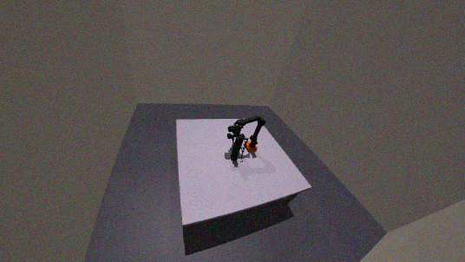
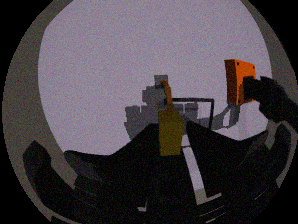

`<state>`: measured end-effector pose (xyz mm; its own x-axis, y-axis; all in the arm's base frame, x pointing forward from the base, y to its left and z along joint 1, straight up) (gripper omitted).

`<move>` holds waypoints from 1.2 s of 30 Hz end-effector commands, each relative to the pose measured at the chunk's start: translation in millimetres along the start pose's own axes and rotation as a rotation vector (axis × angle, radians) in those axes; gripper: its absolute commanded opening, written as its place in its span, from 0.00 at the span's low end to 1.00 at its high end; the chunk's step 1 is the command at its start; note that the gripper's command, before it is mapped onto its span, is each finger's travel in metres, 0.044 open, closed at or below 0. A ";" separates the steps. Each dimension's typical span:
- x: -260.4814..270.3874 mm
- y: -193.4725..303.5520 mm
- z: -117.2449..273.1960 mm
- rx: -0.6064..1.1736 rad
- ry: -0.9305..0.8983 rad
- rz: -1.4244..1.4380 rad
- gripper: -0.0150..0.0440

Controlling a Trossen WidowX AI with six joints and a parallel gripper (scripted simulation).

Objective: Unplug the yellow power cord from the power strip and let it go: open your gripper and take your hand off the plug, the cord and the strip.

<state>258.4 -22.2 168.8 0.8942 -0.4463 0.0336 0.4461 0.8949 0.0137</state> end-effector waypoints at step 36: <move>-1.2 4.9 -9.9 0.000 0.001 0.002 0.25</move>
<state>259.5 -14.6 158.7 0.8951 -0.4448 0.0301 0.4446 0.8956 0.0140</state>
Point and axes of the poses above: the point midway between the two fingers, 35 mm back from their tips, its own z axis back along the fingers, its own x axis across the jaws, y = z × x, the point moved 3 cm from there along z, back along the fingers, and after that the axes turned 13 degrees about -z, right-handed, at the moved point
